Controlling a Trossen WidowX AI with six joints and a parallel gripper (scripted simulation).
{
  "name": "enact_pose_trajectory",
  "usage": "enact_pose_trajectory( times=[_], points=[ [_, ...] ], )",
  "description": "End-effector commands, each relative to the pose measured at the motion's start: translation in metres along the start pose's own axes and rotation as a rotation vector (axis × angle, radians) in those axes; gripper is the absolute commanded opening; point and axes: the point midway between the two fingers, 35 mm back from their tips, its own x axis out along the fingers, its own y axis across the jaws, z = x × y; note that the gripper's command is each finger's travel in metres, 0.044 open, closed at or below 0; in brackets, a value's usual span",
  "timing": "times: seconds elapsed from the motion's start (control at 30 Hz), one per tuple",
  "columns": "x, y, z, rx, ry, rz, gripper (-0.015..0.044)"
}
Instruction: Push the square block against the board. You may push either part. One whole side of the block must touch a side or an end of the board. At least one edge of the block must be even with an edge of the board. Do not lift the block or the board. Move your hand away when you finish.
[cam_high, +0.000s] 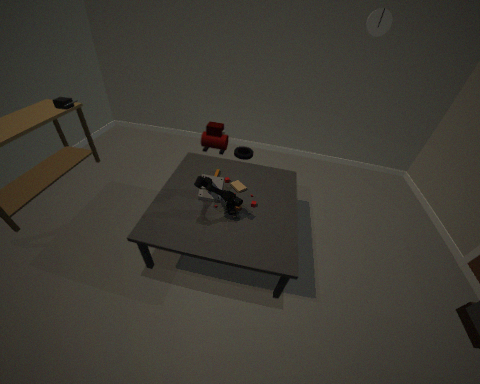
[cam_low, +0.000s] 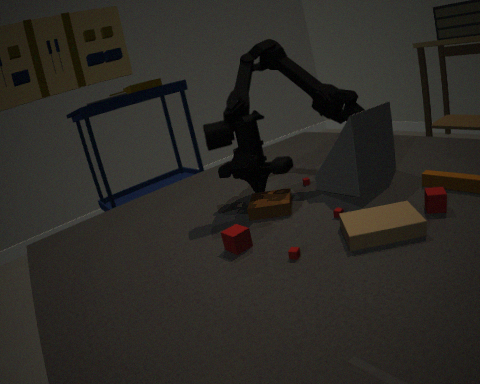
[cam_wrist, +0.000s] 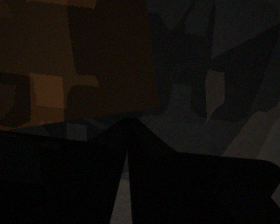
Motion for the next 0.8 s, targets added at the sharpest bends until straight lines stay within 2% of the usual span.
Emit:
enact_pose_trajectory(
  times=[0.0,0.77],
  points=[
    [0.0,0.0,-0.006,-0.003,-0.001,0.001,0.0],
    [-0.003,-0.001,-0.037,-0.001,0.003,-0.007,0.0]
  ],
)
